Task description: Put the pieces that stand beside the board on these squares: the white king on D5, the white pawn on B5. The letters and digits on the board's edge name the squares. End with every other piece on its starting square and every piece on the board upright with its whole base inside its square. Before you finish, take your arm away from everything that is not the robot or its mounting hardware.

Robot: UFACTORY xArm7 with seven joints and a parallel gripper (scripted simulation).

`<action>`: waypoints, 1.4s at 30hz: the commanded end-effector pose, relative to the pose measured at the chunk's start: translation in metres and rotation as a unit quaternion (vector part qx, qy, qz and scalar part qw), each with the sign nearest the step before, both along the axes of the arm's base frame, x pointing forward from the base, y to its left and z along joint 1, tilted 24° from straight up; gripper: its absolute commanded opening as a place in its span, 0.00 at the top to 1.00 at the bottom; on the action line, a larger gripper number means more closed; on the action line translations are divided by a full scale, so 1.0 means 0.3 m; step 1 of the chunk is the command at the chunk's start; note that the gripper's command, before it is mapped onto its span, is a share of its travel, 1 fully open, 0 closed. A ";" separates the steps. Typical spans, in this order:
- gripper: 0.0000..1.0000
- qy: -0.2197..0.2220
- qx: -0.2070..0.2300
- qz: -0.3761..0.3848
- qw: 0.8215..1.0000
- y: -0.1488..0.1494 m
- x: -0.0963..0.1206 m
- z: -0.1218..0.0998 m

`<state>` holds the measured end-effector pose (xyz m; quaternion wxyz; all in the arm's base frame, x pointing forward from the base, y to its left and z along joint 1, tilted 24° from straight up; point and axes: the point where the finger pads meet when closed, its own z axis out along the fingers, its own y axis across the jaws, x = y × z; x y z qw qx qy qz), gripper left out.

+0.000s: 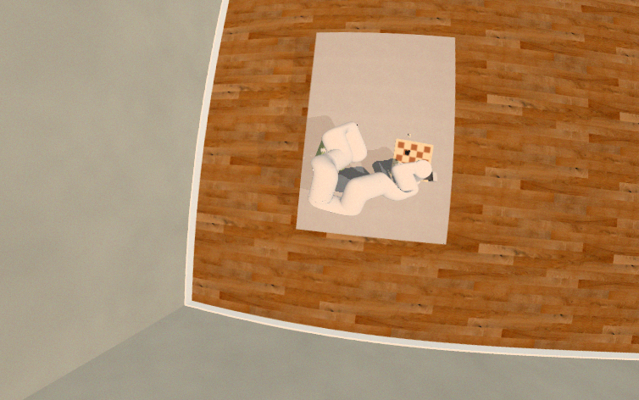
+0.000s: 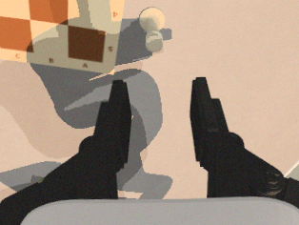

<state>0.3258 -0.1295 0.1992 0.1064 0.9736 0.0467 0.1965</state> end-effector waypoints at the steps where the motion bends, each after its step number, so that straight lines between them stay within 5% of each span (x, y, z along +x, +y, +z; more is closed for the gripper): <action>1: 0.58 0.026 -0.011 0.089 0.996 -0.002 0.002 0.006; 42: 0.58 0.026 -0.011 0.089 0.996 -0.007 0.016 -0.029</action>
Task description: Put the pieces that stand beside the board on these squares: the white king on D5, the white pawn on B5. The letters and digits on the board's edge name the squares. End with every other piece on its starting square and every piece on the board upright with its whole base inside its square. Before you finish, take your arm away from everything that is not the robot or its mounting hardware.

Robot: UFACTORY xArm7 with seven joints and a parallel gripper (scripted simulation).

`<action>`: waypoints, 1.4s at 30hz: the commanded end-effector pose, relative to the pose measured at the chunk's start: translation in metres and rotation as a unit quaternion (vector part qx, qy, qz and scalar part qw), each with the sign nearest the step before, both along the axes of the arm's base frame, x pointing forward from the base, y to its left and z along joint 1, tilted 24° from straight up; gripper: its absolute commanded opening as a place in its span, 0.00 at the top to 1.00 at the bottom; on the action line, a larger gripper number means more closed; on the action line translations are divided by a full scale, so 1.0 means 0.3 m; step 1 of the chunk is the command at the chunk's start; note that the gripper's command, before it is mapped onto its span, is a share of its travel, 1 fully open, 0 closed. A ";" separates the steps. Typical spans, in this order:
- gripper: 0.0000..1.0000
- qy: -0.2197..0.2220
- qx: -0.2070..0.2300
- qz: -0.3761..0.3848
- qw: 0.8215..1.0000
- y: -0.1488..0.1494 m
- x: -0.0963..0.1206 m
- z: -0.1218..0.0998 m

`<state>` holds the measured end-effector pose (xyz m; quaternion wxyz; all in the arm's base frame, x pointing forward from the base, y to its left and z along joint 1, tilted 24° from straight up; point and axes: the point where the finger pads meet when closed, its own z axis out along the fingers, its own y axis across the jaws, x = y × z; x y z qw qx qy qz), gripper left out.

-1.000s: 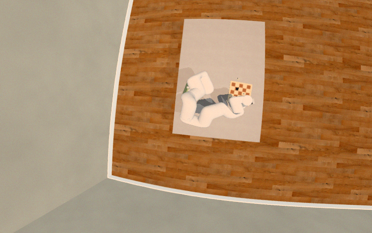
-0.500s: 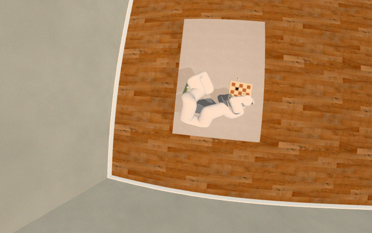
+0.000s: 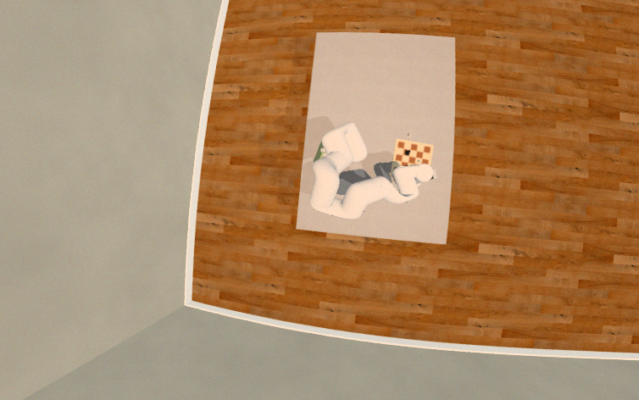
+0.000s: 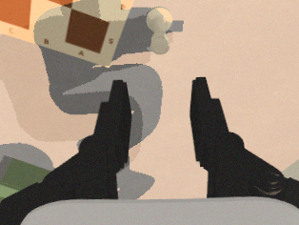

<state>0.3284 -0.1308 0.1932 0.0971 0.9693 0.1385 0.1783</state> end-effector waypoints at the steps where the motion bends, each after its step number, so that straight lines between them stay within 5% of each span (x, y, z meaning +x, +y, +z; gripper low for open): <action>1: 0.58 -0.001 -0.001 0.000 1.000 -0.004 0.009 -0.014; 42: 0.58 -0.001 -0.001 0.000 1.000 -0.023 0.057 -0.132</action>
